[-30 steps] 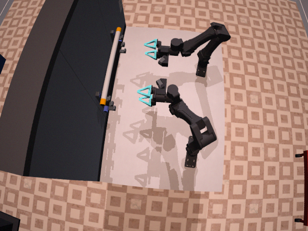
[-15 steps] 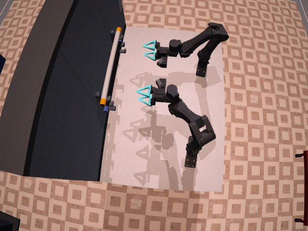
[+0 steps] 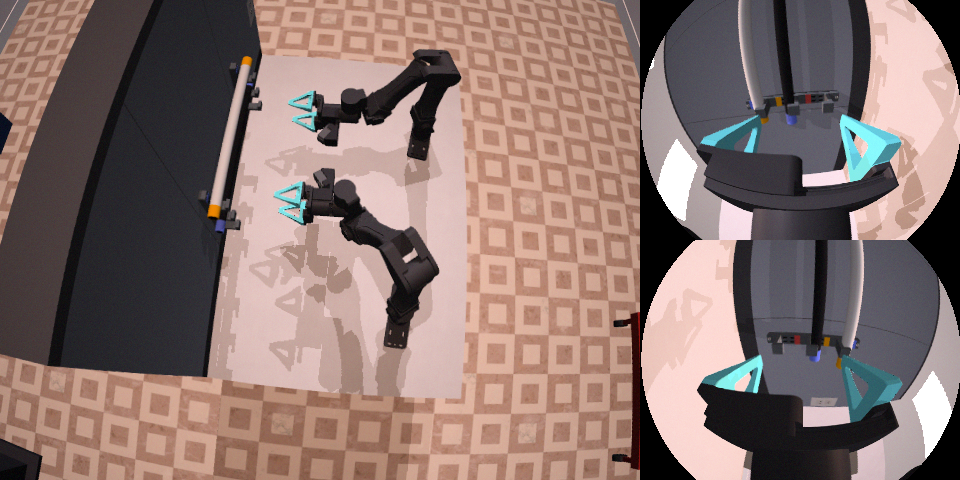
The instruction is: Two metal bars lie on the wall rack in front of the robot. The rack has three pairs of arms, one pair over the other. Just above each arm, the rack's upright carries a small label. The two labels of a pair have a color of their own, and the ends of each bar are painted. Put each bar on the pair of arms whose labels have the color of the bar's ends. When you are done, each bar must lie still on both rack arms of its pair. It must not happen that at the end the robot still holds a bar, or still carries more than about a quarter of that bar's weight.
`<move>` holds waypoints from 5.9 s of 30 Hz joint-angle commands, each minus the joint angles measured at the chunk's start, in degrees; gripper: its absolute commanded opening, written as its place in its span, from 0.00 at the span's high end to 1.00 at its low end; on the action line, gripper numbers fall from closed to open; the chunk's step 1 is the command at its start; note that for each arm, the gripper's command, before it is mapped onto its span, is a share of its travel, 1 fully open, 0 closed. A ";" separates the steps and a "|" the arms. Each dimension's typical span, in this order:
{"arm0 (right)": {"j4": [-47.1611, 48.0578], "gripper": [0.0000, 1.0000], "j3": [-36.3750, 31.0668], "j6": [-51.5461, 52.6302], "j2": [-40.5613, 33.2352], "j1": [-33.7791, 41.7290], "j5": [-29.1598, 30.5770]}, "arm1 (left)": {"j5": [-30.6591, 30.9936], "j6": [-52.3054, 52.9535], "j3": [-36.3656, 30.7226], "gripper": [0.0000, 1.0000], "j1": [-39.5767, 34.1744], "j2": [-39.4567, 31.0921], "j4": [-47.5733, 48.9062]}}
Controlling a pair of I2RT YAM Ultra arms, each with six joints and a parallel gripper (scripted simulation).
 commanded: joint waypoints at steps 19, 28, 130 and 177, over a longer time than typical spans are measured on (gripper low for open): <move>13.09 0.00 6.42 0.09 15.66 -2.92 -3.18 | 6.22 -0.35 4.77 0.00 6.03 11.47 10.90; 16.58 0.00 9.89 0.08 22.60 -3.88 -4.15 | 8.49 -0.32 7.33 0.00 8.29 17.00 13.90; -2.60 0.00 16.79 0.08 10.17 -3.88 -4.16 | 8.53 -0.24 13.73 0.00 8.31 5.98 -3.33; -13.18 0.00 22.69 0.06 5.41 -3.87 -4.15 | 8.53 -0.16 19.31 0.00 8.31 1.60 -13.17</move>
